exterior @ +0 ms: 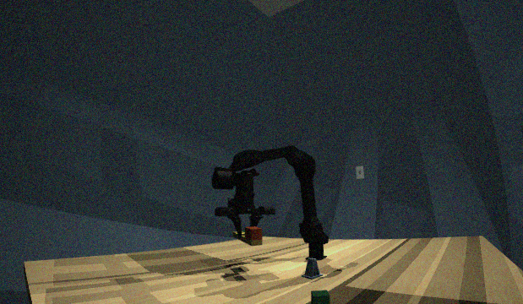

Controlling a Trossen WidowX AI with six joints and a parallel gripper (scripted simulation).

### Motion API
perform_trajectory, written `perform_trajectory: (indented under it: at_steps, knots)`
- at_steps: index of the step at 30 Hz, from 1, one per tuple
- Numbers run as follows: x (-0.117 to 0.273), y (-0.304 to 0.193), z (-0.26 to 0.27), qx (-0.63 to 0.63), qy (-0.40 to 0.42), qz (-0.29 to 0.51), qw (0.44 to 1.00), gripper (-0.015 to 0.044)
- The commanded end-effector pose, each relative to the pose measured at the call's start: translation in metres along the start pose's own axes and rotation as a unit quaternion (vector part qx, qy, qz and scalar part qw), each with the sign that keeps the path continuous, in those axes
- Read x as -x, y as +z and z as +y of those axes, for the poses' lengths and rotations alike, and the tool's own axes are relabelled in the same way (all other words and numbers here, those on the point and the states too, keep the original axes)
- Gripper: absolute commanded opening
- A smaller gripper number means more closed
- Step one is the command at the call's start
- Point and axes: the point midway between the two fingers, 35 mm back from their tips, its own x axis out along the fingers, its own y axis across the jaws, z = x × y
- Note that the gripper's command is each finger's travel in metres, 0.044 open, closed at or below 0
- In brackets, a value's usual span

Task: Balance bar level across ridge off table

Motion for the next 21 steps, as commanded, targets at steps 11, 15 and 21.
perform_trajectory:
  at_steps: [11,15,21]
  knots:
    - [0.000,-0.020,-0.015,0.264,-0.003,0.000,0.965,0.0000]
    - [0.000,-0.025,-0.018,0.340,-0.003,0.001,0.940,0.0000]
    - [0.001,-0.033,-0.023,0.450,-0.003,0.002,0.893,0.0000]
